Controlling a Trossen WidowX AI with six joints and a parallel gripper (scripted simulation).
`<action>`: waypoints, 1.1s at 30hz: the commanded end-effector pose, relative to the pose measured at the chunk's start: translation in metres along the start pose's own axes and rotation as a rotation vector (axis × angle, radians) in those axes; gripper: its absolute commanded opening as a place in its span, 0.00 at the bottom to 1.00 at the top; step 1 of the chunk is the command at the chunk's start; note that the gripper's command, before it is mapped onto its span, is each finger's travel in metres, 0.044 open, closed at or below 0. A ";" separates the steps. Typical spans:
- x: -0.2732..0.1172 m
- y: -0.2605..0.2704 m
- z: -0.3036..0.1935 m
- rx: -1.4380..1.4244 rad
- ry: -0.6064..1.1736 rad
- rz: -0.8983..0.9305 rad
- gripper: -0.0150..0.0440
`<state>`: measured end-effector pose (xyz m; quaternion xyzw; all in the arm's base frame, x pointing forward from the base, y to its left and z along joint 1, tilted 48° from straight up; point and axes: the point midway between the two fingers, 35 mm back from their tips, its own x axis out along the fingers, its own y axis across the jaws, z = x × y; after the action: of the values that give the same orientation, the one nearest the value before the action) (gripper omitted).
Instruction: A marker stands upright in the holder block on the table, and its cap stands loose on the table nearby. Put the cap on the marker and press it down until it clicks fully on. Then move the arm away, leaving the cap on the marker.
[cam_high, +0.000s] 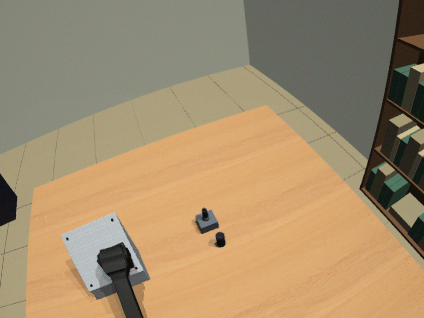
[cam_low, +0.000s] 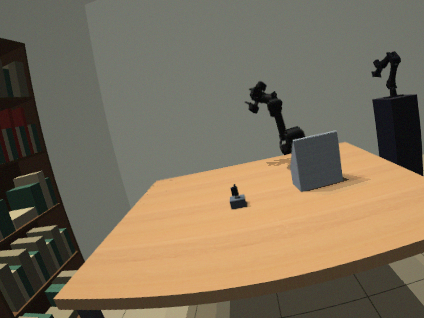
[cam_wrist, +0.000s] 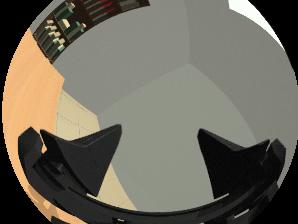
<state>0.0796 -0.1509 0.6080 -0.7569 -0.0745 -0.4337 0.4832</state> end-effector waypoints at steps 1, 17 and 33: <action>0.000 -0.002 0.002 -0.006 -0.001 -0.006 0.89; -0.034 -0.095 0.201 -1.105 -0.253 -0.355 0.67; -0.096 0.027 0.433 -2.510 -0.677 -0.988 0.67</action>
<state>0.2622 0.2021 0.4865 -0.7154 0.0027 -0.1783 -0.6756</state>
